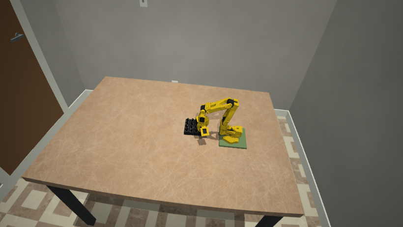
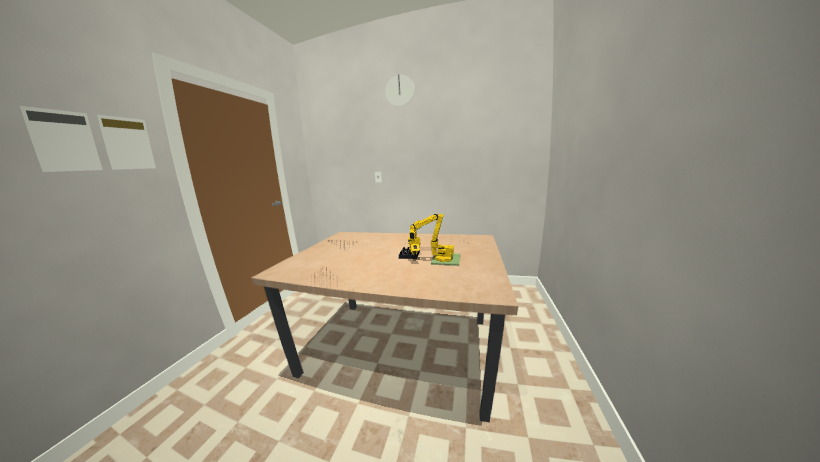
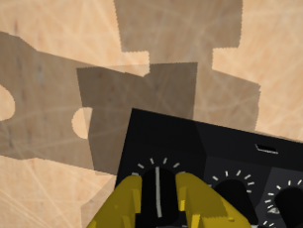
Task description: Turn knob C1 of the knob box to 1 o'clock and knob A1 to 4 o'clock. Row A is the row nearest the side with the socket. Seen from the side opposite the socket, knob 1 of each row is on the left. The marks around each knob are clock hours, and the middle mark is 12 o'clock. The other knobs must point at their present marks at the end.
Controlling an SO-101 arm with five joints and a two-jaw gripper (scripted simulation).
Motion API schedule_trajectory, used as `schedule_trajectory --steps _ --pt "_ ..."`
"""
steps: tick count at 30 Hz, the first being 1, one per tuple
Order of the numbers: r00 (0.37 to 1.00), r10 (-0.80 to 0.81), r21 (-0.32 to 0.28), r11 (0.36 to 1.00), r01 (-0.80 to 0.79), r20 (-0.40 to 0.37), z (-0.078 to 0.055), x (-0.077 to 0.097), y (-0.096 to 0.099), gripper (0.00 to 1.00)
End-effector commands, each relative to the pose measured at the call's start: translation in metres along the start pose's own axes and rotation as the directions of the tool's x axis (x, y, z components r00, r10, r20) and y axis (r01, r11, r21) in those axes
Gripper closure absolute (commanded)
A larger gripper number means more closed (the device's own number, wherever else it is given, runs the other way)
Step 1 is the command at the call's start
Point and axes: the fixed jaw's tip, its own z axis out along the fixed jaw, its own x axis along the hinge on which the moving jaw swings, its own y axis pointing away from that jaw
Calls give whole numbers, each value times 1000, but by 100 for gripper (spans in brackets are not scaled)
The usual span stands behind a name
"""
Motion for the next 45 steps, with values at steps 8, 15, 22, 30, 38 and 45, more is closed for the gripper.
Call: schedule_trajectory --steps 8,15,22,30,38,45 --pt "988 155 -13 988 -155 6 1 -2 0 99" --pt "962 274 -13 962 -274 4 1 -3 0 99" --pt "934 357 -14 934 -357 3 1 -3 0 99" --pt "875 484 -14 875 -484 1 1 -4 0 99" --pt "820 573 -14 820 -573 0 1 -4 -1 99" --pt "744 668 -14 744 -668 -2 1 -5 -1 99"
